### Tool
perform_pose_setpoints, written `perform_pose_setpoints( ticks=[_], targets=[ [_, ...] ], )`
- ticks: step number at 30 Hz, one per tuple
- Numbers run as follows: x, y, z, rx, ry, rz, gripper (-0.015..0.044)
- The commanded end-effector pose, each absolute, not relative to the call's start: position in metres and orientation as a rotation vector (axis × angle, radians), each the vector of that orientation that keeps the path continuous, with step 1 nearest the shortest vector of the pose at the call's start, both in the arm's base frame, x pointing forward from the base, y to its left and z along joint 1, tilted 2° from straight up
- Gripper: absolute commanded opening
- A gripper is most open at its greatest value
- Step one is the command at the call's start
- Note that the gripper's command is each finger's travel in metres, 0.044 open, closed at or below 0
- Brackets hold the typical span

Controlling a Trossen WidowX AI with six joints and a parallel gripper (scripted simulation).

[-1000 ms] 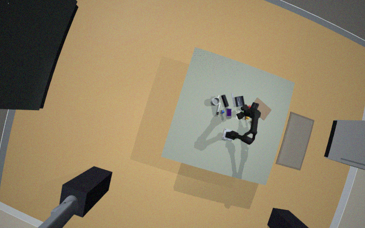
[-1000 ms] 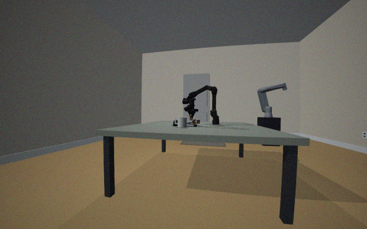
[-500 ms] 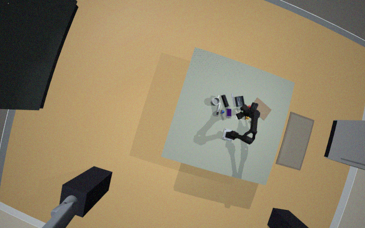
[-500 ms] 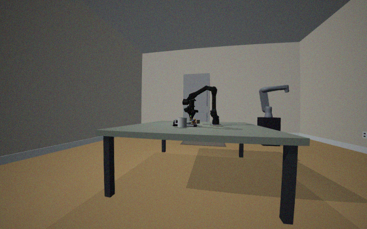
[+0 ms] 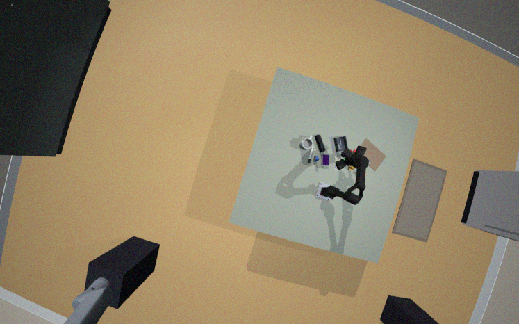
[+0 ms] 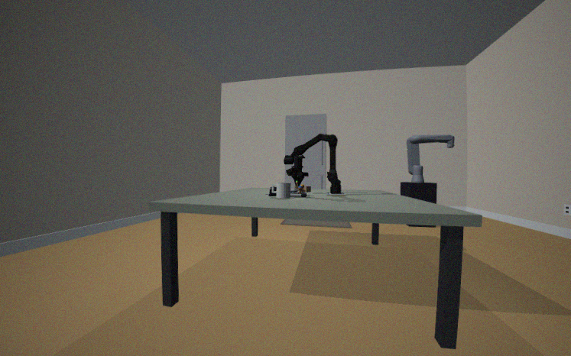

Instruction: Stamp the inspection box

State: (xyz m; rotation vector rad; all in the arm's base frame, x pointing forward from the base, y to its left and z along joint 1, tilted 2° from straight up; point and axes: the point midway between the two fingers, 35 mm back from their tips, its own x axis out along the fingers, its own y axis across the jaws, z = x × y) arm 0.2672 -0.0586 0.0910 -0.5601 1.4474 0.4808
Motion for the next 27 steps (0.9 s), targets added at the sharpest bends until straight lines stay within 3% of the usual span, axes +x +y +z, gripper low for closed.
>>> perform_pose_setpoints(
  ticks=[1, 27],
  targets=[
    [0.266, -0.058, 0.086, -0.559, 1.45, 0.49, 0.0],
    [0.265, -0.058, 0.068, -0.559, 1.447, 0.489, 0.0]
  ],
)
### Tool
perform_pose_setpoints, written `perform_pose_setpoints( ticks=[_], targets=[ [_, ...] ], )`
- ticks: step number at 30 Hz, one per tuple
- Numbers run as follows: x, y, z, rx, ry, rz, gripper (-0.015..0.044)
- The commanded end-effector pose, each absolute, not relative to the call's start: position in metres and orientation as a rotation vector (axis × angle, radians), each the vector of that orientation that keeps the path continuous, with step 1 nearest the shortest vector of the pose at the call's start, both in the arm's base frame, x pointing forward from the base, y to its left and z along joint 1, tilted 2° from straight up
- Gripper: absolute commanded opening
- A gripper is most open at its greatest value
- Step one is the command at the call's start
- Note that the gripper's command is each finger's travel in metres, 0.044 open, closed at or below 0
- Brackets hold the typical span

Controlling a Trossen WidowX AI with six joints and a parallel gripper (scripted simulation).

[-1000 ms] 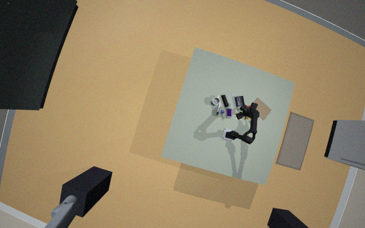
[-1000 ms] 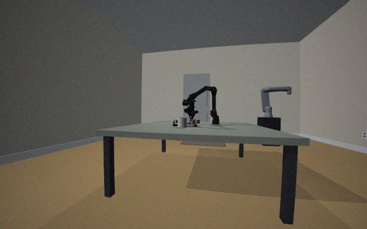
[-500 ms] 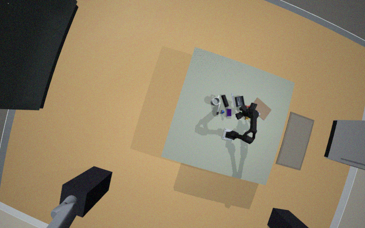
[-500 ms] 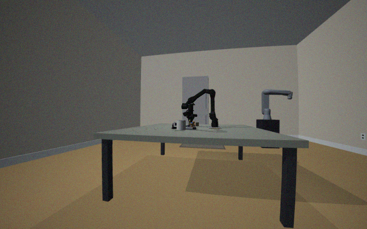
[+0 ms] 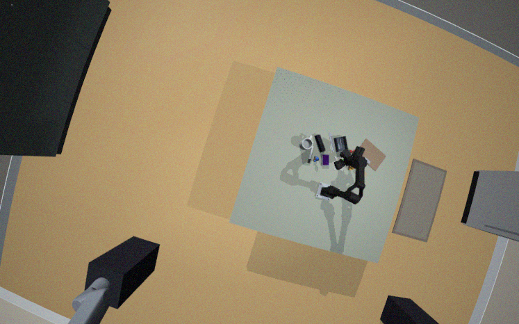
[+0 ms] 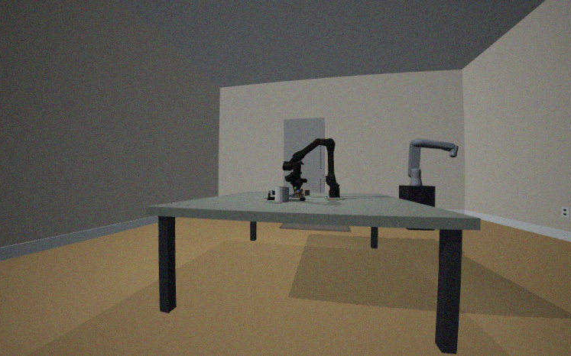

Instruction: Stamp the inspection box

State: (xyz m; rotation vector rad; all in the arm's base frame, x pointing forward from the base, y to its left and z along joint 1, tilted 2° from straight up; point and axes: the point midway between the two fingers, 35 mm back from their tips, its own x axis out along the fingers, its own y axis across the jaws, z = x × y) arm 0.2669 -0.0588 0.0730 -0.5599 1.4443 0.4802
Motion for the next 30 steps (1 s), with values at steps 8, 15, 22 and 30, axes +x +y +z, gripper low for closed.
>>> perform_pose_setpoints(
  ticks=[8, 15, 22, 30],
  targets=[
    [0.265, -0.058, 0.064, -0.559, 1.446, 0.489, 0.0],
    [0.265, -0.058, 0.064, -0.559, 1.446, 0.489, 0.0],
    [0.2651, -0.058, 0.0631, -0.558, 1.445, 0.488, 0.0],
    [0.2651, -0.058, 0.0617, -0.558, 1.444, 0.488, 0.0]
  ],
)
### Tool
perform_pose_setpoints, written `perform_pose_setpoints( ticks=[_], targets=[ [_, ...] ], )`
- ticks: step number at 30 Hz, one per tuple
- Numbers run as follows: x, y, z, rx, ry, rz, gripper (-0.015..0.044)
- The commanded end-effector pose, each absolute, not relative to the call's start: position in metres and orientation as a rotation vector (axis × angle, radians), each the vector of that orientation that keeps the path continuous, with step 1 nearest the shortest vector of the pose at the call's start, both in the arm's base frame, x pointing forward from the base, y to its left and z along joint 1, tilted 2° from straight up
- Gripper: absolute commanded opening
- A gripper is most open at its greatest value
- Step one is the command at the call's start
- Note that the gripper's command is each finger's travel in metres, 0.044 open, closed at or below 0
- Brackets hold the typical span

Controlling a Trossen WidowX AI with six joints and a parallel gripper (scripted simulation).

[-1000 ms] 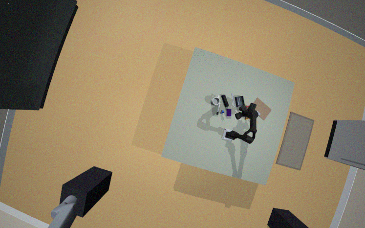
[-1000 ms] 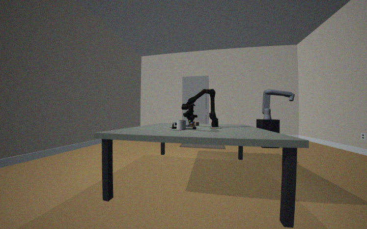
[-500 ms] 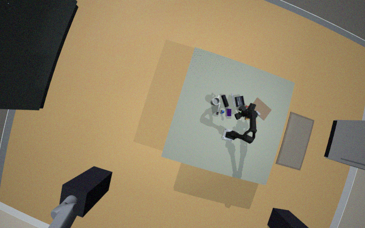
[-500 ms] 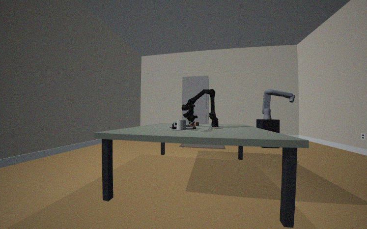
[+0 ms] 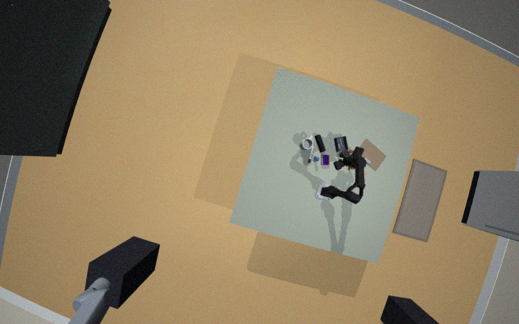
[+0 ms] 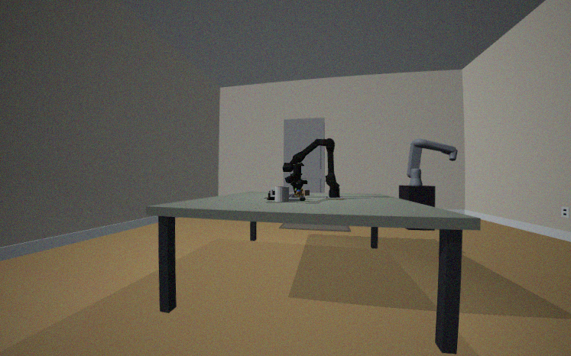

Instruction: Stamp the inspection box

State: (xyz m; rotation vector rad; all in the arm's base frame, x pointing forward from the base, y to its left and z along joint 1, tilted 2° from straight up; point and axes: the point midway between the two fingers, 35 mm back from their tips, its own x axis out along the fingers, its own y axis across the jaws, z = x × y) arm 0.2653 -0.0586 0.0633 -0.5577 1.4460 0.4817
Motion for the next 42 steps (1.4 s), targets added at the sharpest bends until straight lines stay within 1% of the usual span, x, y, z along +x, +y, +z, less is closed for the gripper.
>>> perform_pose_setpoints(
  ticks=[1, 42],
  targets=[
    [0.2651, -0.0581, 0.0614, -0.558, 1.444, 0.488, 0.0],
    [0.2653, -0.0581, 0.0579, -0.558, 1.444, 0.488, 0.0]
  ],
)
